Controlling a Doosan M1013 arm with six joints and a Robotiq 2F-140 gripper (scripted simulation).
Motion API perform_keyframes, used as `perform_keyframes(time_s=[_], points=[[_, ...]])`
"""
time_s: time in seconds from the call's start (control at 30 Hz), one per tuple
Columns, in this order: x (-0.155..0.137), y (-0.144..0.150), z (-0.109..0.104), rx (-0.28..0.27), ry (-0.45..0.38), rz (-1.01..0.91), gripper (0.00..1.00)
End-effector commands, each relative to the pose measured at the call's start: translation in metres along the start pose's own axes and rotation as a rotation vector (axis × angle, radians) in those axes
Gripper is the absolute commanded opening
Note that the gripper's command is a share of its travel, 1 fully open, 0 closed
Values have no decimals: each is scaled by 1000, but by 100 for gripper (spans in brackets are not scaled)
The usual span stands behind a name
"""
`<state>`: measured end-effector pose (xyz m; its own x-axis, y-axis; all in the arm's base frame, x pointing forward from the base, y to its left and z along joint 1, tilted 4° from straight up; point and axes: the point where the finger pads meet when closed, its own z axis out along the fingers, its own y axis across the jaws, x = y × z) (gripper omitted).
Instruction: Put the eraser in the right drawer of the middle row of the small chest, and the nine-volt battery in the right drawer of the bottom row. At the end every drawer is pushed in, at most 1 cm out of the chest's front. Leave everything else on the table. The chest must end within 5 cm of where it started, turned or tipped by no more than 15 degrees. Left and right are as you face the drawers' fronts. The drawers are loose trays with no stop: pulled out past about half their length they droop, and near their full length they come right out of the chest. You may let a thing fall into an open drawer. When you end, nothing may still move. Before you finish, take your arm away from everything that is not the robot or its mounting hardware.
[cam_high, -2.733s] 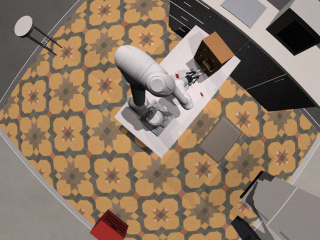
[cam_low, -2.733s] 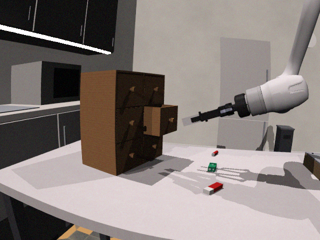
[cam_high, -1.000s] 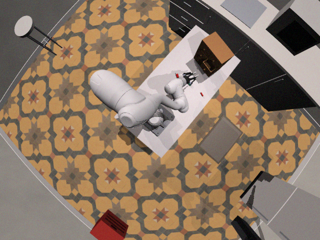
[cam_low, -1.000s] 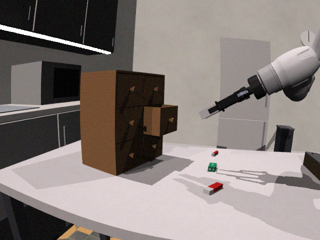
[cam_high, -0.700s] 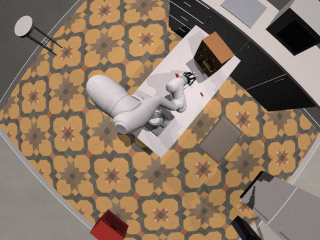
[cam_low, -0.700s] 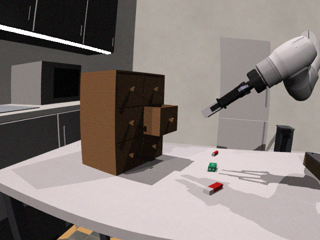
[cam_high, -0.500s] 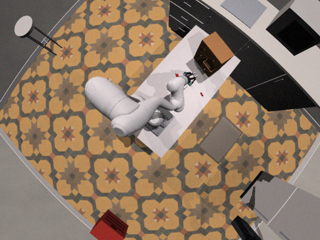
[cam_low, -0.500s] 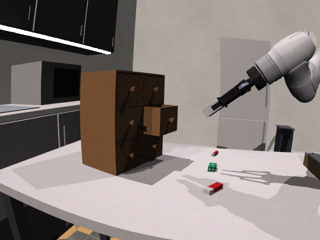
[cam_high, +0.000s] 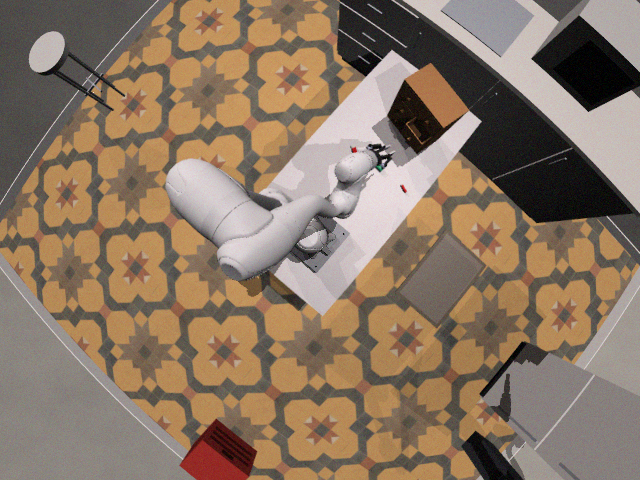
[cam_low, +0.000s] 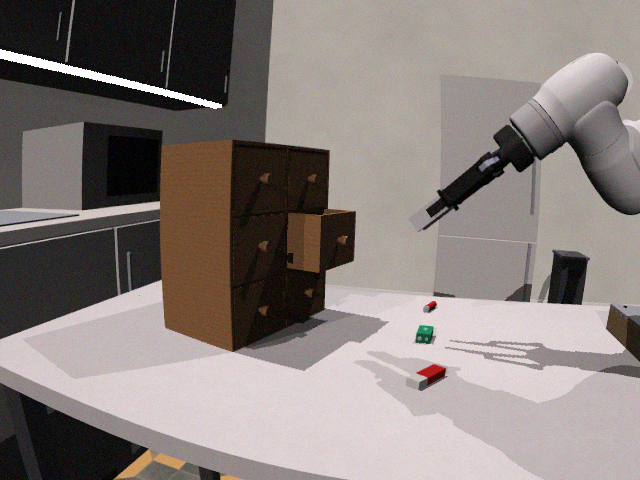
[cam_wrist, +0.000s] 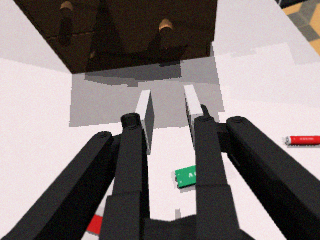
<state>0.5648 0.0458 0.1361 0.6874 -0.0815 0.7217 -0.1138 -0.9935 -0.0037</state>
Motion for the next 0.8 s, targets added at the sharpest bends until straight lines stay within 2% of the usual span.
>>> perform_keyframes(time_s=[0.0, 0.3, 0.53, 0.6, 0.7, 0.77], points=[[0, 0, -3, -36, -79, -3, 20], [1, -1, -10, -34, -141, -2, 20], [2, -2, -22, -33, -237, -1, 20], [2, -2, -22, -33, -237, -1, 20], [2, -2, -30, -35, -311, 1, 20], [3, -2, -37, -33, -316, 3, 20]])
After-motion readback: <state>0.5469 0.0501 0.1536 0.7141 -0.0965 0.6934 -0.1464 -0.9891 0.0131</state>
